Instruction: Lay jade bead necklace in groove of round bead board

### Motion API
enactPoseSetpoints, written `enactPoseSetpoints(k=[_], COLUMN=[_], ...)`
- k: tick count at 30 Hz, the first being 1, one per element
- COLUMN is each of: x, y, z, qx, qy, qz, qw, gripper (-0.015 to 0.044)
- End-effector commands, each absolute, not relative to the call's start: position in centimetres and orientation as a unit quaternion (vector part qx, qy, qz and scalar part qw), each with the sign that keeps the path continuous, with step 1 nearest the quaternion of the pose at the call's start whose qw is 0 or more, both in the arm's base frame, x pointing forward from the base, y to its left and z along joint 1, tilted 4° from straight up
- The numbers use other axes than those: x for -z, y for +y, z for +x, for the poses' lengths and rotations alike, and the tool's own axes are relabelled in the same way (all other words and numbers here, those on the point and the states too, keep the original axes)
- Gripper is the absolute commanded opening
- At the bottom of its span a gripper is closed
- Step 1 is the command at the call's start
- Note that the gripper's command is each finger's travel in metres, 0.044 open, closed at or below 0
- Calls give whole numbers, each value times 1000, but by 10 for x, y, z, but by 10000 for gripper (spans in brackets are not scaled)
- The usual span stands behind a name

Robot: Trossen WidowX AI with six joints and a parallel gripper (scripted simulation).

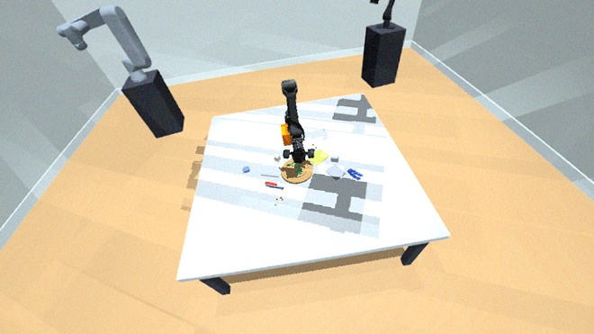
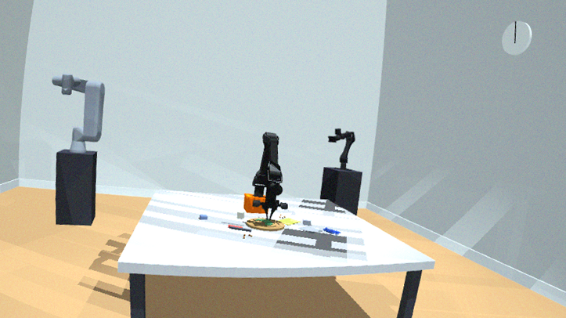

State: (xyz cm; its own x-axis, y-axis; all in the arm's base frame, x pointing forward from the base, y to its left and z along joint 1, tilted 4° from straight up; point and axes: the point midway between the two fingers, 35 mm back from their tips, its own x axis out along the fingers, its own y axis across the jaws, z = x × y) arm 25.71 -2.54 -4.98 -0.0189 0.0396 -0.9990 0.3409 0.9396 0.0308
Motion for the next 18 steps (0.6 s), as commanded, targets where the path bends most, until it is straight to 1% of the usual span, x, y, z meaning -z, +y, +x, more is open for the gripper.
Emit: enactPoseSetpoints(k=[1, 18], x=[50, 43], y=[-25, -14], z=[257, 251], qx=[110, 110], qy=[705, 708], qz=[135, 138], qw=[687, 684], gripper=[0, 0])
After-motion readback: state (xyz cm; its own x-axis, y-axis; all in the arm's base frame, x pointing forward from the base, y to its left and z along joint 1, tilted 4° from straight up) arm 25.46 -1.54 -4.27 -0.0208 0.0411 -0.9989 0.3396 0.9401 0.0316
